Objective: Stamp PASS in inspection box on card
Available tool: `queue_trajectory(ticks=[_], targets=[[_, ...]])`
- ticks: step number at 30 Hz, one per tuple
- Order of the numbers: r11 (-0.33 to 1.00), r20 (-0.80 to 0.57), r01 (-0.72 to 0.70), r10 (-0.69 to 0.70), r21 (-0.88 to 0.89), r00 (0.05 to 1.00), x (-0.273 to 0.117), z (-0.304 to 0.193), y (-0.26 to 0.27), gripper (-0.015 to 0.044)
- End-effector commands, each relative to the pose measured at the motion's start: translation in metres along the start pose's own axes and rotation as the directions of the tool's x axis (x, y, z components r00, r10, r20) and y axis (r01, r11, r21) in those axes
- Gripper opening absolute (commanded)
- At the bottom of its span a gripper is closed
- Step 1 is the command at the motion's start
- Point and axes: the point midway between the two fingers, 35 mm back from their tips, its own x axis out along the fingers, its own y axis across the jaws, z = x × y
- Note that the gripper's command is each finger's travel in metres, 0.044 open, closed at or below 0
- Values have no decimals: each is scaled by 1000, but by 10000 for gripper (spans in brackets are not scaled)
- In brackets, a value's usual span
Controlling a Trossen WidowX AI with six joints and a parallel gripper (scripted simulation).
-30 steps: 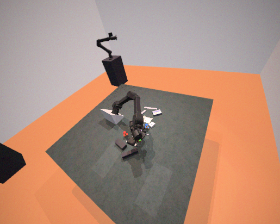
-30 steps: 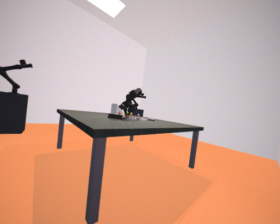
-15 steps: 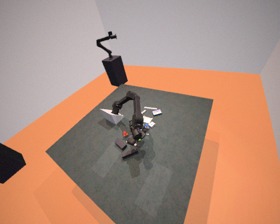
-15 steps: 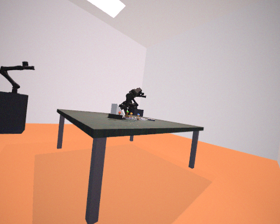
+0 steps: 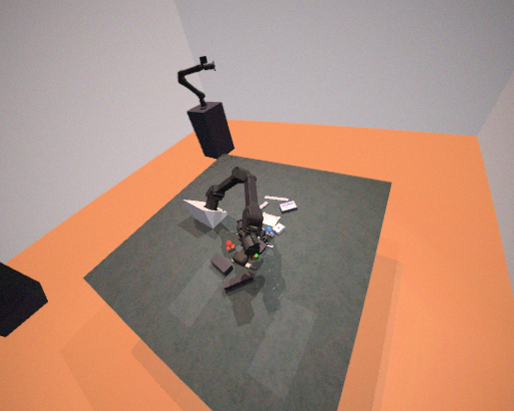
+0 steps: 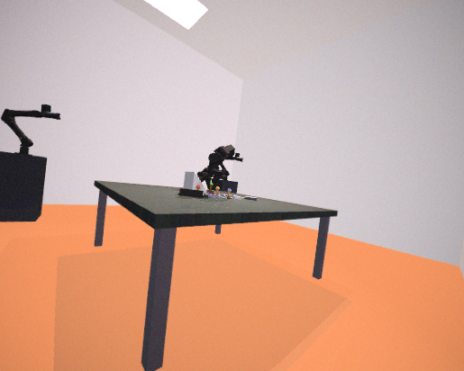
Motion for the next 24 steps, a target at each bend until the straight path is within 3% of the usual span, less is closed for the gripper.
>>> queue_trajectory(ticks=[1, 24], targets=[[1000, 5, 6, -6, -6, 1000, -5, 1, -1, 0], [1000, 5, 6, -6, -6, 1000, -17, 1, -1, 0]])
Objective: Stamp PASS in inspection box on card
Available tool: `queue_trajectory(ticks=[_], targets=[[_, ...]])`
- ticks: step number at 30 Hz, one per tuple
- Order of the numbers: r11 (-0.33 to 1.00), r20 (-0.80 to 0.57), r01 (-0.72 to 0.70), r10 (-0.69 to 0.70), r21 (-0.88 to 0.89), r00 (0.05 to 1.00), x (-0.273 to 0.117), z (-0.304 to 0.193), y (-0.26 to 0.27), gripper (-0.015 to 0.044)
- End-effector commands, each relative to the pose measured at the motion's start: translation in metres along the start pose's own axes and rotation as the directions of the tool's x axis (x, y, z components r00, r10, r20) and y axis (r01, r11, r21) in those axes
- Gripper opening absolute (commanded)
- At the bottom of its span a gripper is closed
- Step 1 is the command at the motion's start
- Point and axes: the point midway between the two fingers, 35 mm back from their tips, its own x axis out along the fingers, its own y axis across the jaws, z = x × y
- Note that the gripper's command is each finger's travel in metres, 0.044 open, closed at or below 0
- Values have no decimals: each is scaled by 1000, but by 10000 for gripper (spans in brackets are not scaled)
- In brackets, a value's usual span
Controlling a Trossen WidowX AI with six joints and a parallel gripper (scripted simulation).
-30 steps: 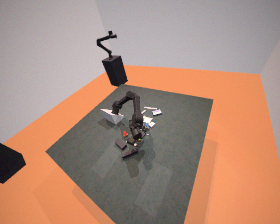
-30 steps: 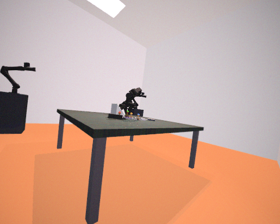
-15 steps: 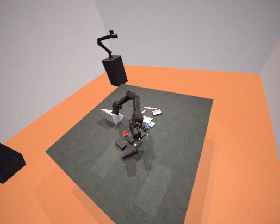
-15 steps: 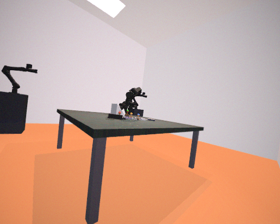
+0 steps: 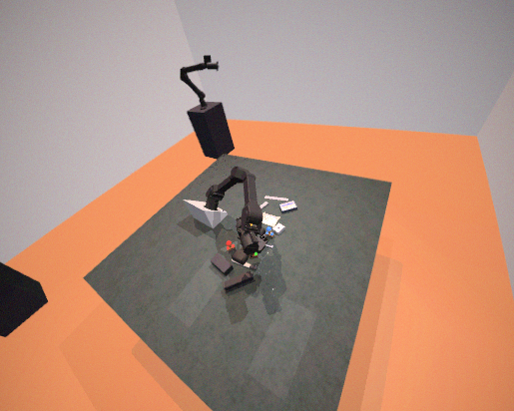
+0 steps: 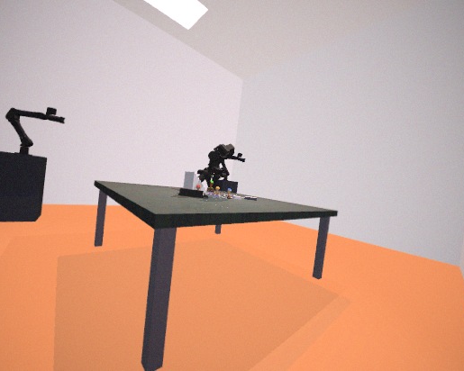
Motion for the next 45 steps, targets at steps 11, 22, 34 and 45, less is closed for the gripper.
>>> queue_trajectory(ticks=[11, 22, 34, 45], targets=[[1000, 5, 6, -6, -6, 1000, -10, 1, -1, 0], [1000, 5, 6, -6, -6, 1000, -16, 0, -1, 0], [1000, 4, 5, -5, -6, 1000, -22, 0, -1, 0], [1000, 4, 5, -5, -6, 1000, -27, 0, -1, 0]])
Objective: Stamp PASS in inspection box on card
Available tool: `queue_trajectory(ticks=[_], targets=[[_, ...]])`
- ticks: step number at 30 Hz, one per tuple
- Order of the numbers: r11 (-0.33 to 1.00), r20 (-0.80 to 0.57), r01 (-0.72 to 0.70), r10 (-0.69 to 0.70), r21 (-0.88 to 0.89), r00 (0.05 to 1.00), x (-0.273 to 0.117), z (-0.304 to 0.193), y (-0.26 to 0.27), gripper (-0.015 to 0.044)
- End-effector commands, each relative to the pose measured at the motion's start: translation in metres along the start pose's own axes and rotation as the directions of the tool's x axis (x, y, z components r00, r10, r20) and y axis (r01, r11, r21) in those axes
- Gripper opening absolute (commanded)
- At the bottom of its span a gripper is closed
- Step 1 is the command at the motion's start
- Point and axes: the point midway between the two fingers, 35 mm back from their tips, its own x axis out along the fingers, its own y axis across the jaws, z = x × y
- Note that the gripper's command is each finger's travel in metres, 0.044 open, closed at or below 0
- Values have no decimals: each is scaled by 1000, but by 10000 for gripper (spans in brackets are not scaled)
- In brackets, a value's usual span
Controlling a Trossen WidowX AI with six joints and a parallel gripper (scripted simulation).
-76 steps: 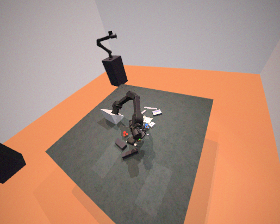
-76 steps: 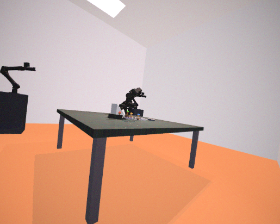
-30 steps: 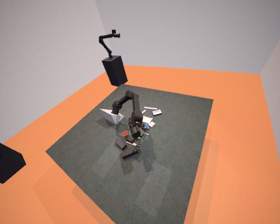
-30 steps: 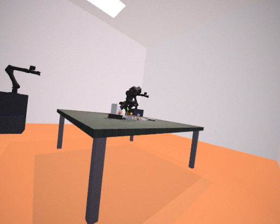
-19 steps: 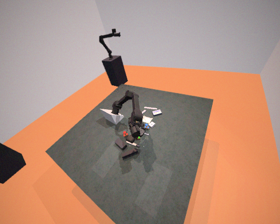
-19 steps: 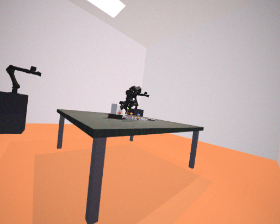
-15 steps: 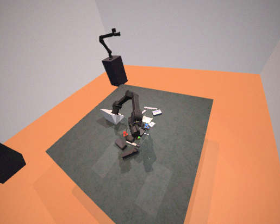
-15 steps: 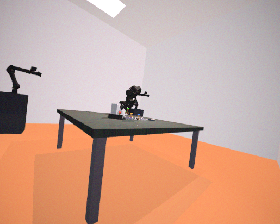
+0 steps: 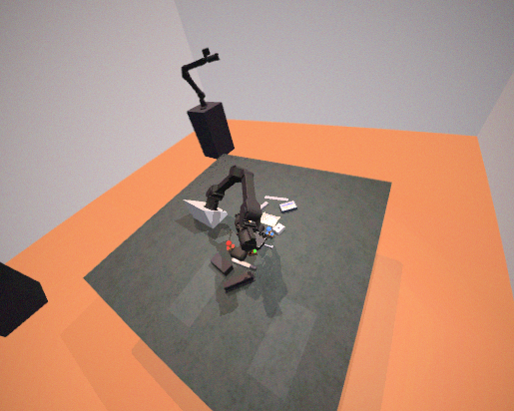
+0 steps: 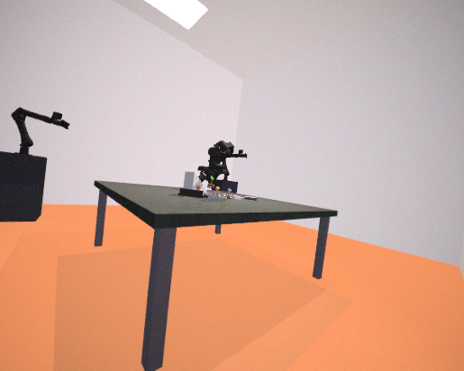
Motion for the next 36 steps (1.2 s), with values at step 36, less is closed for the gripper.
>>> queue_trajectory(ticks=[36], targets=[[1000, 2, 3, -3, -3, 1000, -11, -42, 53, 0]])
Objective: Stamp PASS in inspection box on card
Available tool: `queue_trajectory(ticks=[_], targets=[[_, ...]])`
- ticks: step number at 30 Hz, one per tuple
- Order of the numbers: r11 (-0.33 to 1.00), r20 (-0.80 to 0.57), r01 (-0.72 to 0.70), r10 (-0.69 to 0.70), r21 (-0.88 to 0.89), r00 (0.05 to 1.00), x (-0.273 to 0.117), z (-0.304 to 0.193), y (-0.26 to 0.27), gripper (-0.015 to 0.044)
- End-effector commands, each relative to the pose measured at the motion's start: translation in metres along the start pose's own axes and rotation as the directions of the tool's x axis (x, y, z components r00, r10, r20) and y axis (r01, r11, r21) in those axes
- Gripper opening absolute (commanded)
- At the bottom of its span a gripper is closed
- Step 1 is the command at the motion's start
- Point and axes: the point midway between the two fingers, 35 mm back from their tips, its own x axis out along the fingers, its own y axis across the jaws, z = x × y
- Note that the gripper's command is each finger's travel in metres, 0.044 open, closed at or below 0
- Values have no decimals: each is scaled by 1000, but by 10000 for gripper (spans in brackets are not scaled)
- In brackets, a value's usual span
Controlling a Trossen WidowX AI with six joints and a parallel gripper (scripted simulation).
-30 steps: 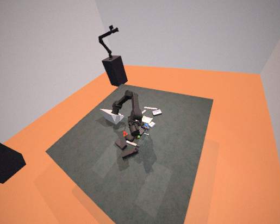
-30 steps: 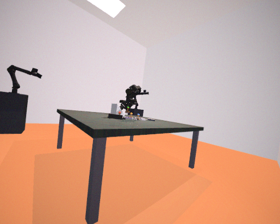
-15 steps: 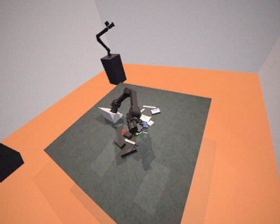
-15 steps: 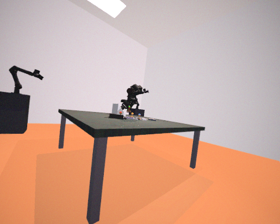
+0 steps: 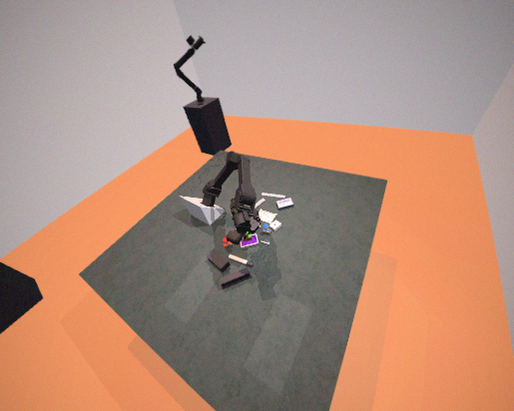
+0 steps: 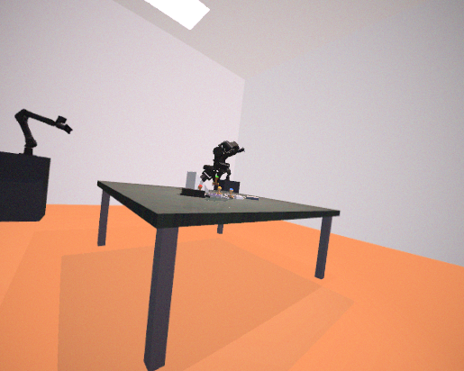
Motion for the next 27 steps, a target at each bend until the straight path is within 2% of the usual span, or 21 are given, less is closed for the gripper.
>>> queue_trajectory(ticks=[1, 7, 27], targets=[[1000, 5, 0, 0, 3, 1000, 0, -9, 11, 0], [1000, 4, -1, 1, 4, 1000, 2, -22, 24, 0], [1000, 5, 0, 0, 3, 1000, 13, -22, 24, 0]])
